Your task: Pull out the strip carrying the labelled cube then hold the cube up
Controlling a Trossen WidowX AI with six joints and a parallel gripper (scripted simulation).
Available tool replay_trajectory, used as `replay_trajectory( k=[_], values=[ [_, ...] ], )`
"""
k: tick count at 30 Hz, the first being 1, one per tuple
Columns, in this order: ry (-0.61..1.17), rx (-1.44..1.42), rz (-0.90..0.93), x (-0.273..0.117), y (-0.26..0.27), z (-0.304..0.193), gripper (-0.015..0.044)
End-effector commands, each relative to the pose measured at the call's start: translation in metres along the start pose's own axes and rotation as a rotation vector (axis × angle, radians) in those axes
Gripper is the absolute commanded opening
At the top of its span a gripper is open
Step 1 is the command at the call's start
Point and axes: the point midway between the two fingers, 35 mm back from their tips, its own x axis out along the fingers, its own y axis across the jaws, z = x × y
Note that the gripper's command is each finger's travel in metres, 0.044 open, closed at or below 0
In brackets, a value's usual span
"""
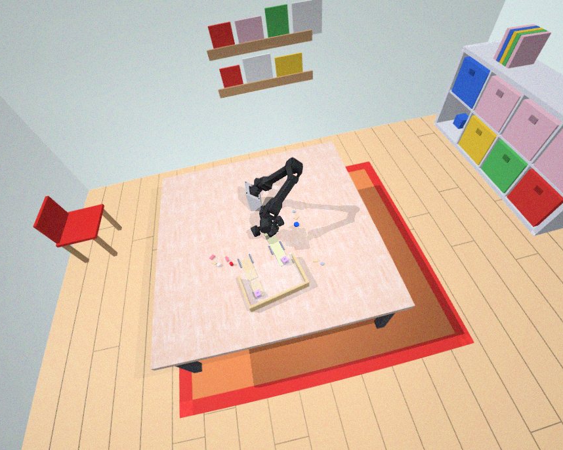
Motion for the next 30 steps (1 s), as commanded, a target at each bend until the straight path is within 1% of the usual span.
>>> replay_trajectory(
  k=[1, 30],
  values=[
    [0.019, 0.004, 0.004, 0.003, 0.002, -0.012, 0.0],
    [0.02, 0.006, 0.004, 0.002, 0.003, -0.057, 0.0]
  ],
)
